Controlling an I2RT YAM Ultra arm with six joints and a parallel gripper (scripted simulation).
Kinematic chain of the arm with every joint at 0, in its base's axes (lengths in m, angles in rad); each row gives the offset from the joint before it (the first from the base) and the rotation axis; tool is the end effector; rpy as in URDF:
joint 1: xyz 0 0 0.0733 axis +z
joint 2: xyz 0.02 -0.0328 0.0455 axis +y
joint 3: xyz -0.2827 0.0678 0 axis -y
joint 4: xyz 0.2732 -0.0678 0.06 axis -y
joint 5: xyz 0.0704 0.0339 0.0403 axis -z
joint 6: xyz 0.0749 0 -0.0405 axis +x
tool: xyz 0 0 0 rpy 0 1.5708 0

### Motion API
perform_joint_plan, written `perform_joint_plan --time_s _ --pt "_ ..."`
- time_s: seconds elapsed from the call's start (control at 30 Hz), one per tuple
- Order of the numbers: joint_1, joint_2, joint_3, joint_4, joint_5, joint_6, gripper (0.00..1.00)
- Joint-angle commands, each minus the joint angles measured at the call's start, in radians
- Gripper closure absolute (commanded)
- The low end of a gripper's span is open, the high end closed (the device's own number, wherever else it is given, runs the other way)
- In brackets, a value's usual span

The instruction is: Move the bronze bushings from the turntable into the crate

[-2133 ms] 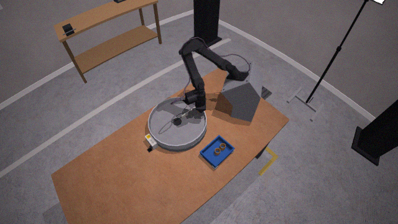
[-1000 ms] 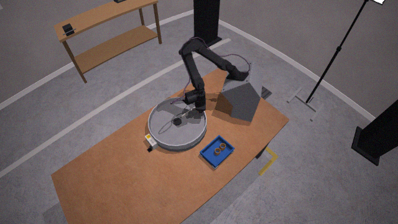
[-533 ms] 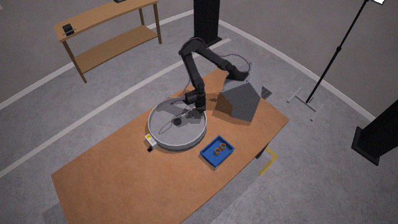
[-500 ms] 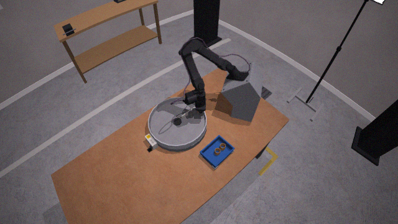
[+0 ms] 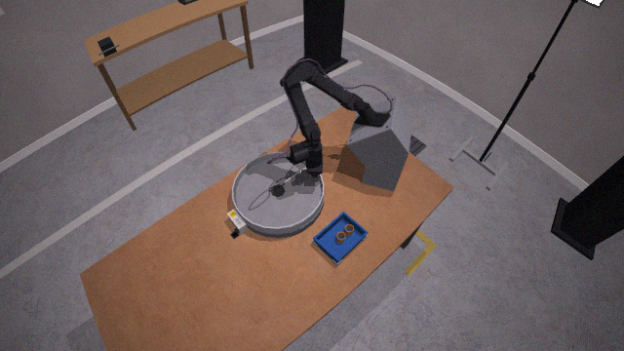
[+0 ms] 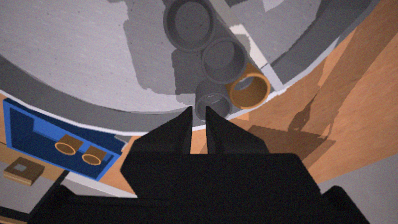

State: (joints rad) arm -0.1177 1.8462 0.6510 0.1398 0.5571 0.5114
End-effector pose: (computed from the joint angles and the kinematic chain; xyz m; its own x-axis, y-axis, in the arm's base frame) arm 0.3120 -0.0757 0.0420 -0.5781 0.4867 -0.6550 0.7355 0.6584 -0.1600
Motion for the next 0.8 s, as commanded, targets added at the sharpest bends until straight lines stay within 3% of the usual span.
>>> perform_joint_plan --time_s 0.0,0.77 --pt "0.013 -0.006 0.013 0.010 0.002 -0.010 0.85" --pt "0.014 -0.003 -0.015 0.019 0.003 -0.009 0.85"
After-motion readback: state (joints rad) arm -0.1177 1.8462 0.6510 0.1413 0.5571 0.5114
